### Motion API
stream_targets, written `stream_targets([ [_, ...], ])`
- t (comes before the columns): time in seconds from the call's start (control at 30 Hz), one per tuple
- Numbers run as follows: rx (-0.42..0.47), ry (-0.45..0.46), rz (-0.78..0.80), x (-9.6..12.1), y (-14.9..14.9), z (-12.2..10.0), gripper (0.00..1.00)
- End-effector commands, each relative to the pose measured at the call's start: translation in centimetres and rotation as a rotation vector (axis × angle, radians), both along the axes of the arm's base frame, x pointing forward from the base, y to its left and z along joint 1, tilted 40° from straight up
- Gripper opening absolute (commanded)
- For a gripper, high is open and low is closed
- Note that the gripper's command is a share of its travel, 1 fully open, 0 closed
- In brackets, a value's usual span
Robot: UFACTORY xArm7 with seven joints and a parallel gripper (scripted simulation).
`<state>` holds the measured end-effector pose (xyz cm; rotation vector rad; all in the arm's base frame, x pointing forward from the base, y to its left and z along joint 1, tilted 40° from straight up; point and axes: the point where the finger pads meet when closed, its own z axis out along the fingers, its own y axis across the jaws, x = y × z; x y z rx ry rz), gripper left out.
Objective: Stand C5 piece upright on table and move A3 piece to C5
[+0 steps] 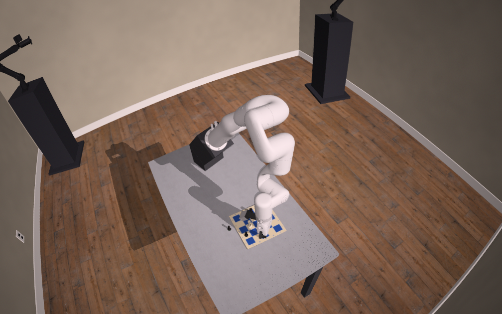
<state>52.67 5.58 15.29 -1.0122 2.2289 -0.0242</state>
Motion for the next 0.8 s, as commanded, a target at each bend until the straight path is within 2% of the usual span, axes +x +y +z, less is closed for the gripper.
stream_targets([
  [0.0,0.0,-0.003,-0.001,0.1,-0.1,0.1,0.34],
  [0.33,0.0,-0.003,-0.001,-0.5,-0.3,0.9,0.34],
  [0.7,0.0,-0.003,-0.001,-3.8,-1.7,5.1,0.34],
  [0.77,0.0,-0.003,-0.001,-3.8,-1.7,5.1,0.34],
])
